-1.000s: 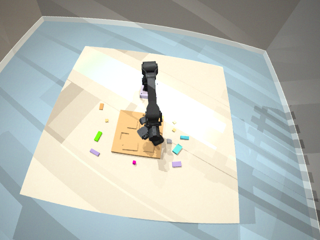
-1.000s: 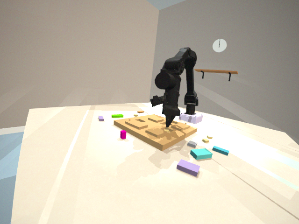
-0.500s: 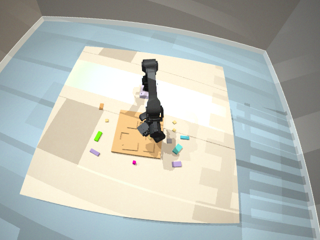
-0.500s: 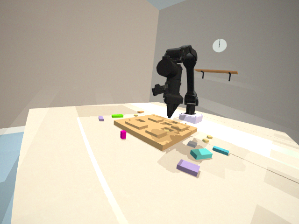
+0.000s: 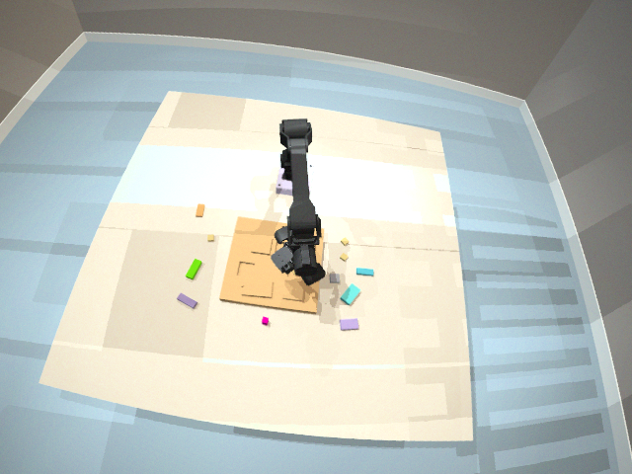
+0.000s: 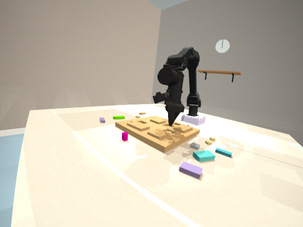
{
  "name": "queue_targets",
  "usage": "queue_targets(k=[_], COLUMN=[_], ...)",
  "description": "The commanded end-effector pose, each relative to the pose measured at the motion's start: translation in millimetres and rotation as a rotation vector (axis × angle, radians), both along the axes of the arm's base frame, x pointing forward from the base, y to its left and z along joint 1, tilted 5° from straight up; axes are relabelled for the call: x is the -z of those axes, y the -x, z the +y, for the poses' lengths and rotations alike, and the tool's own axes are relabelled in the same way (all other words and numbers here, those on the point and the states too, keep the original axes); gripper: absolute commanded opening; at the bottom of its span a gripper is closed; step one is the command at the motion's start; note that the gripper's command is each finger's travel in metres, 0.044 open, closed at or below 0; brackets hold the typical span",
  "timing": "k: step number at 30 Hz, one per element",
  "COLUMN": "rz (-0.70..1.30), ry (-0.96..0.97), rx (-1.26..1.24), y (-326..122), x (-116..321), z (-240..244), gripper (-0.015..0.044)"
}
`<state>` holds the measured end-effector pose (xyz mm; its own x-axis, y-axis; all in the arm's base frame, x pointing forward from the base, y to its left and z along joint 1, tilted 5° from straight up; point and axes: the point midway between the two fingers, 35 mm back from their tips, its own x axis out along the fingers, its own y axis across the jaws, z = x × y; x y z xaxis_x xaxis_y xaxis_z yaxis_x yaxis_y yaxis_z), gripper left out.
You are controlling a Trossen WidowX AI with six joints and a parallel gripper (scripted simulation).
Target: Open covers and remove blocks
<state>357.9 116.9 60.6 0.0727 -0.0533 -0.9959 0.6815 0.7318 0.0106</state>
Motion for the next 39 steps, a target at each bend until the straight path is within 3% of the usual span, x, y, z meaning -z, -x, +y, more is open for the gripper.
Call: queue_targets(k=[1, 39], rz=[0.007, 0.007], ry=[0.007, 0.007], rx=[-0.004, -0.004], y=[0, 0], x=[7, 20], z=[-1, -2], gripper=[0.0144, 0.0144])
